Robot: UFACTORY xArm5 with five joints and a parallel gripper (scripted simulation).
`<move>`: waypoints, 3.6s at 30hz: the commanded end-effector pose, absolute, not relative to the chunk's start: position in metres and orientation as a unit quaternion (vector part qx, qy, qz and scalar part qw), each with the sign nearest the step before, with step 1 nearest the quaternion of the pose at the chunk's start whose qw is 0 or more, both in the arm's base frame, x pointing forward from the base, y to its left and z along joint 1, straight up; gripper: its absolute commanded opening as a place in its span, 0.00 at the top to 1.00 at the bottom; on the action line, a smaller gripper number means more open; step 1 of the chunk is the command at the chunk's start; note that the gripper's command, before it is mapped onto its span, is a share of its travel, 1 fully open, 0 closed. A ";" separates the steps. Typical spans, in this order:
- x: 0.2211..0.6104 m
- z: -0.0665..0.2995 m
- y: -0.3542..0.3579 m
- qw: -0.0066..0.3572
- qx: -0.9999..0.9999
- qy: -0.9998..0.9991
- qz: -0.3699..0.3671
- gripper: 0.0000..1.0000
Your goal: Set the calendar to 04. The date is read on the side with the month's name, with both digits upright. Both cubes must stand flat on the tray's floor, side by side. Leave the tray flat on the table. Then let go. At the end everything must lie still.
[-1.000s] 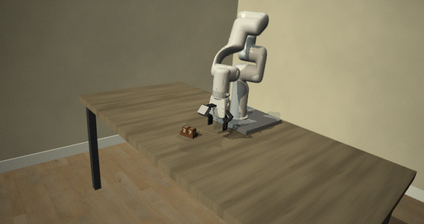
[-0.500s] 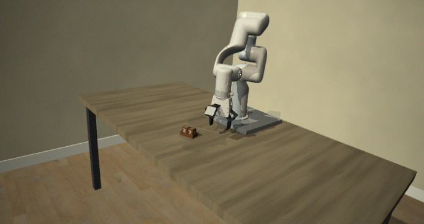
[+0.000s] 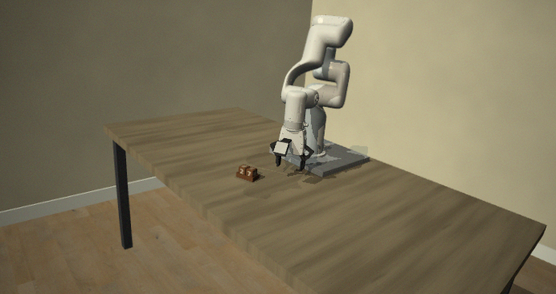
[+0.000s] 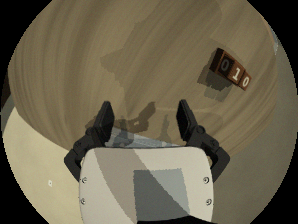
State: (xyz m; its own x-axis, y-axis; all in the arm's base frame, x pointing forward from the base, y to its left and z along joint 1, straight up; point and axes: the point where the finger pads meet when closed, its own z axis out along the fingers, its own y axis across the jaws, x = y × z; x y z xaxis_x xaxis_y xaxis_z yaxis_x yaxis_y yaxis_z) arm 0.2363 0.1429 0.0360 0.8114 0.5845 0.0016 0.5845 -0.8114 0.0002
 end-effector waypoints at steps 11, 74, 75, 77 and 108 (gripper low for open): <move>0.237 0.014 0.144 0.000 -0.952 -0.307 -0.002 0.00; 0.237 0.014 0.144 0.000 -0.952 -0.307 -0.002 0.00; 0.237 0.014 0.144 0.000 -0.952 -0.307 -0.002 0.00; 0.237 0.014 0.144 0.000 -0.952 -0.307 -0.002 0.00; 0.237 0.036 0.144 0.000 -0.952 -0.307 -0.002 0.00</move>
